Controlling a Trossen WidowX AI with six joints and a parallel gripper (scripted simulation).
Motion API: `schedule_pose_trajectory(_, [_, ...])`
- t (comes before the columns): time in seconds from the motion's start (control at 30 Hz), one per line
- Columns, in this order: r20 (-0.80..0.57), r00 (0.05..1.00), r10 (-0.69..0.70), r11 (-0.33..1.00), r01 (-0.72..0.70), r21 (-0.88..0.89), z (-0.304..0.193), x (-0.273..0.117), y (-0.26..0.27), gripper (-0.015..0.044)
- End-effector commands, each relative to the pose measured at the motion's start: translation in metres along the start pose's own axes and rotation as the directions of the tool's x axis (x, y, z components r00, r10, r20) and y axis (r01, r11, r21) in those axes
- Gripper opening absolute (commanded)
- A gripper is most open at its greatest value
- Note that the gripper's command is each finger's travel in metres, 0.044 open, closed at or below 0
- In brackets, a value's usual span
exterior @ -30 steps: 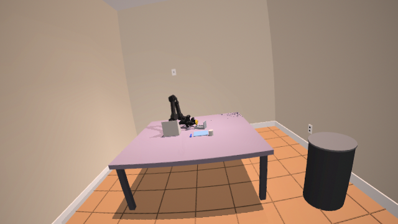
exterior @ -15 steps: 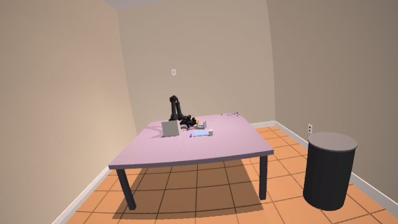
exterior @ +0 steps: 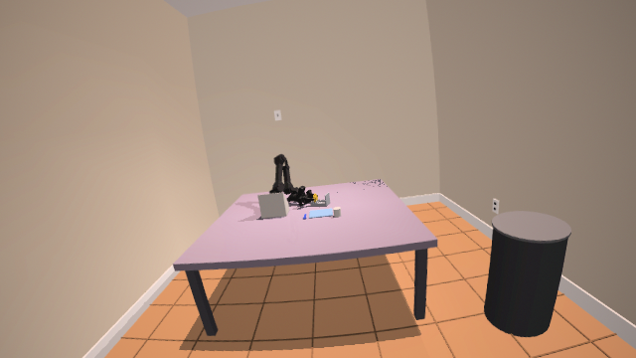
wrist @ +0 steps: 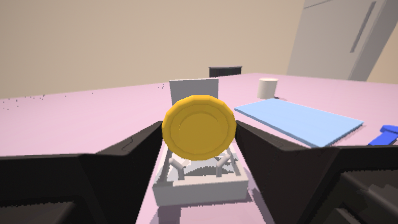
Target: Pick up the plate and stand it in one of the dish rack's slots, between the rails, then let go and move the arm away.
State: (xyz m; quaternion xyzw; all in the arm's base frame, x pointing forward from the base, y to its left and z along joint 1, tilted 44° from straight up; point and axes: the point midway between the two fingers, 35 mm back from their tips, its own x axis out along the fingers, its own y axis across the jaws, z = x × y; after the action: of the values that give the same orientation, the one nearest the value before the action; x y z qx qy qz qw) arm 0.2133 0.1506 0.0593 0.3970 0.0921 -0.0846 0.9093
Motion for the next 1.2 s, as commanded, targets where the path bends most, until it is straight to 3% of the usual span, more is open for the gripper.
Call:
schedule_pose_trajectory(0.0, [-0.001, 1.0, 0.0, 1.0, 0.0, -0.002, 0.001, 0.0, 0.0, 0.0])
schedule_pose_trajectory(0.13, [-0.001, 1.0, 0.0, 1.0, 0.0, -0.002, 0.001, 0.0, 0.0, 0.0])
schedule_pose_trajectory(0.63, [0.001, 1.0, 0.0, 1.0, 0.0, 0.001, 0.0, 0.0, 0.0, 0.0394])
schedule_pose_trajectory(0.93, [0.001, 1.0, -0.001, 1.0, 0.001, 0.0, 0.001, 0.0, 0.001, 0.04])
schedule_pose_trajectory(1.17, [-0.007, 1.0, -0.023, 1.0, 0.022, -0.017, 0.038, 0.006, 0.012, 0.04])
